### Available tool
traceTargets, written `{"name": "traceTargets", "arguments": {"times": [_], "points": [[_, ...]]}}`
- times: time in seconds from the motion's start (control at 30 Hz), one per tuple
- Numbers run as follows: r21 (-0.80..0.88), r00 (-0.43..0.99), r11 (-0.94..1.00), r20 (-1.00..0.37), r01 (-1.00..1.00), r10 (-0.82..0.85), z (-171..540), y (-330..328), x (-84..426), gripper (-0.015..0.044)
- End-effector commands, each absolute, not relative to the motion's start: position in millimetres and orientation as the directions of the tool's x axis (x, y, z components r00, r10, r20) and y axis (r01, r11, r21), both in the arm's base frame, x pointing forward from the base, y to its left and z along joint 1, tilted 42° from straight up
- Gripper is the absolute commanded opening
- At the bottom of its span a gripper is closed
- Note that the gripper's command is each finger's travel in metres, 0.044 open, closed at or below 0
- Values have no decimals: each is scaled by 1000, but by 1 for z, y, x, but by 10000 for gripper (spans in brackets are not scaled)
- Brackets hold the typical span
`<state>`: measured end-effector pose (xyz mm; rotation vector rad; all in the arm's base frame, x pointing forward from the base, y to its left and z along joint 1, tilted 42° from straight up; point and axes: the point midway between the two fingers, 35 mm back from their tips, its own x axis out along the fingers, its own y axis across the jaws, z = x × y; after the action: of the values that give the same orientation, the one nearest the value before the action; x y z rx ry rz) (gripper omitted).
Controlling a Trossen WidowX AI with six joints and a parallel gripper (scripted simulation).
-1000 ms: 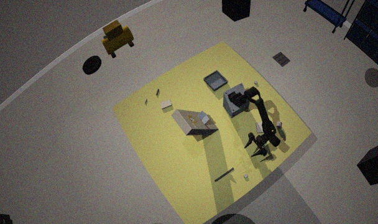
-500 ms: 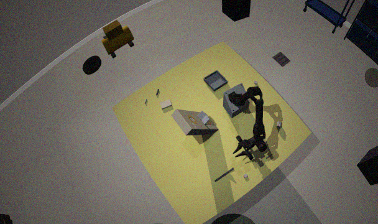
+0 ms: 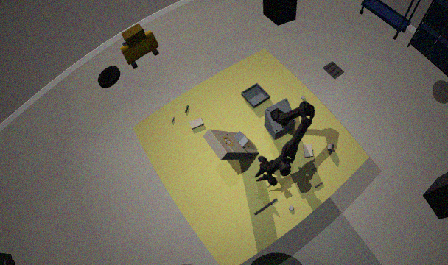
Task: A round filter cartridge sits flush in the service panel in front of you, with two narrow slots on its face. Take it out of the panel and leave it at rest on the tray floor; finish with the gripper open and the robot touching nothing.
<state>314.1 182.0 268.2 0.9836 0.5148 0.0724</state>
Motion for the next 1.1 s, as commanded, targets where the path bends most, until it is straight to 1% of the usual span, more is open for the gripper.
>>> {"name": "traceTargets", "arguments": {"times": [0.0, 0.33, 0.6, 0.87, 1.07], "points": [[828, 860, 531, -393, 177, 326, 258, 163, 325, 115], [867, 824, 457, -401, 200, 400, 235, 118, 339, 115], [904, 802, 371, -380, 215, 461, 215, 70, 340, 115], [933, 815, 262, -345, 246, 465, 193, 8, 330, 115], [924, 818, 129, -378, 359, 434, 136, -49, 305, 115]]}}
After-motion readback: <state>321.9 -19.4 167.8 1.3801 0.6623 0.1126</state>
